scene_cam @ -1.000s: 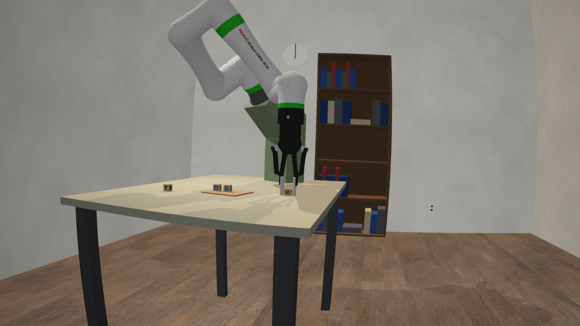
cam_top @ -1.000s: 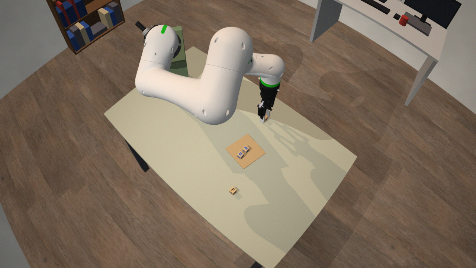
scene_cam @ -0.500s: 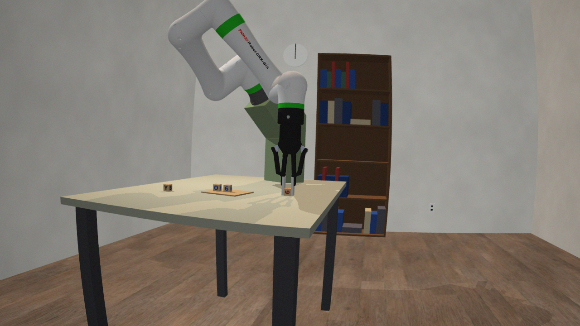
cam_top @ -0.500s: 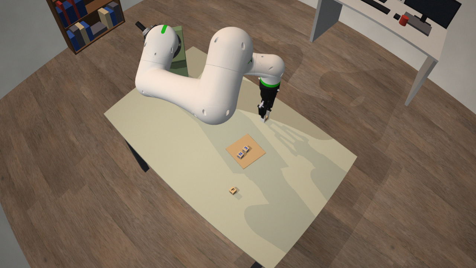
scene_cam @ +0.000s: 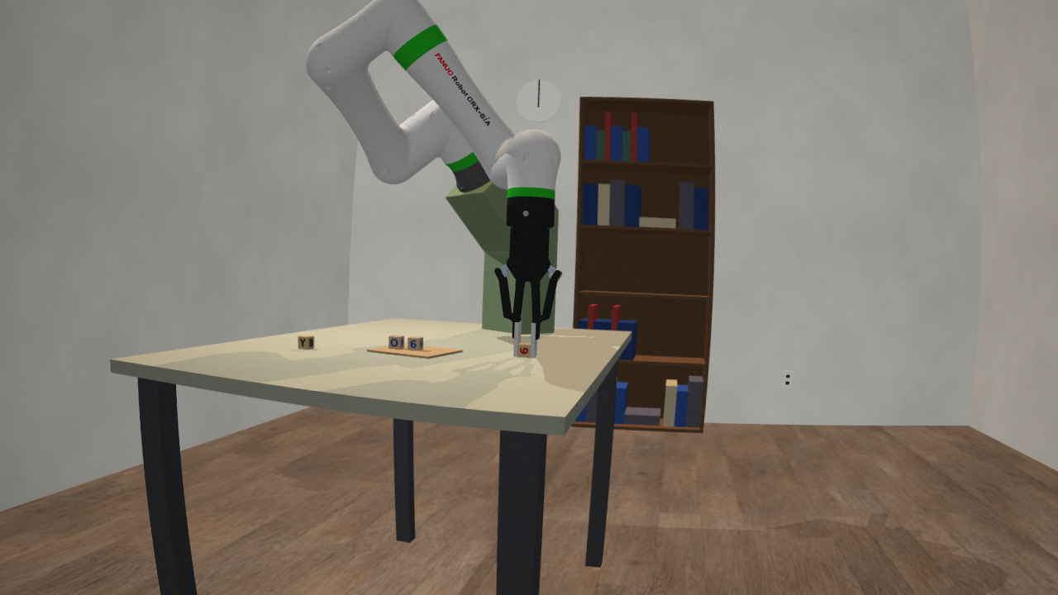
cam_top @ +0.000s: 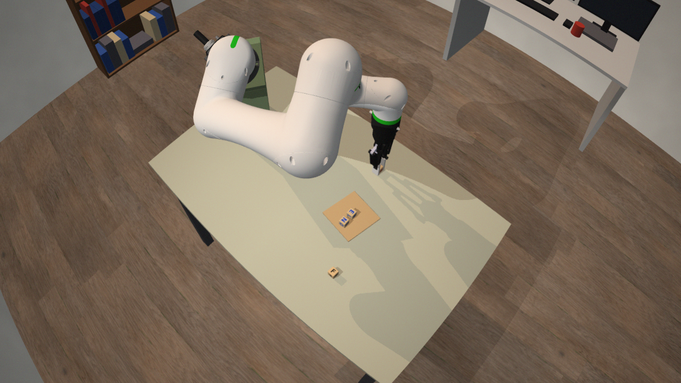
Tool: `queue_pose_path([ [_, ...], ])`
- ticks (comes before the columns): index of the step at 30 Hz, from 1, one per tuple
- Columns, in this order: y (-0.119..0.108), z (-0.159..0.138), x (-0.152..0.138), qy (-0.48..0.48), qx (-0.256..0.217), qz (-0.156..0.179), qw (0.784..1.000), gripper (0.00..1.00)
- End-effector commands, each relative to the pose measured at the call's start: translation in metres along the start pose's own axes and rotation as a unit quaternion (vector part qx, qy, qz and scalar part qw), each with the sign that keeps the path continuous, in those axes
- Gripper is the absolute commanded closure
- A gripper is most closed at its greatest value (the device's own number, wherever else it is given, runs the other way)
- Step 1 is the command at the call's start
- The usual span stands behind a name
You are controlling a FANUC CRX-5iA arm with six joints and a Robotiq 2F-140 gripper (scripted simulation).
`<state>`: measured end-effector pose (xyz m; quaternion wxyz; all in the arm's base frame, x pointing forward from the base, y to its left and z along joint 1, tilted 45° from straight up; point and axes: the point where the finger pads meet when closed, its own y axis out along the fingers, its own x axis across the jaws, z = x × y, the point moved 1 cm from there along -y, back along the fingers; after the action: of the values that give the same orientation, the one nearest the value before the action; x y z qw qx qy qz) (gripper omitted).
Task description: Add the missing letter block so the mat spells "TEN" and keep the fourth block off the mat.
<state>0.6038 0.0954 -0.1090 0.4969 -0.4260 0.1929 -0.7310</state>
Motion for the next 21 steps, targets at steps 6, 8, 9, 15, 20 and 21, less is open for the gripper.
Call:
queue_pose_path([
  [6, 0.000, 0.000, 0.000, 0.000, 0.000, 0.000, 1.000, 0.87],
  [8, 0.000, 0.000, 0.000, 0.000, 0.000, 0.000, 1.000, 0.87],
  [9, 0.000, 0.000, 0.000, 0.000, 0.000, 0.000, 1.000, 0.87],
  [15, -0.004, 0.000, 0.000, 0.000, 0.000, 0.000, 1.000, 0.87],
  [20, -0.029, 0.000, 0.000, 0.000, 0.000, 0.000, 1.000, 0.87],
  [21, -0.036, 0.000, 0.000, 0.000, 0.000, 0.000, 1.000, 0.87],
])
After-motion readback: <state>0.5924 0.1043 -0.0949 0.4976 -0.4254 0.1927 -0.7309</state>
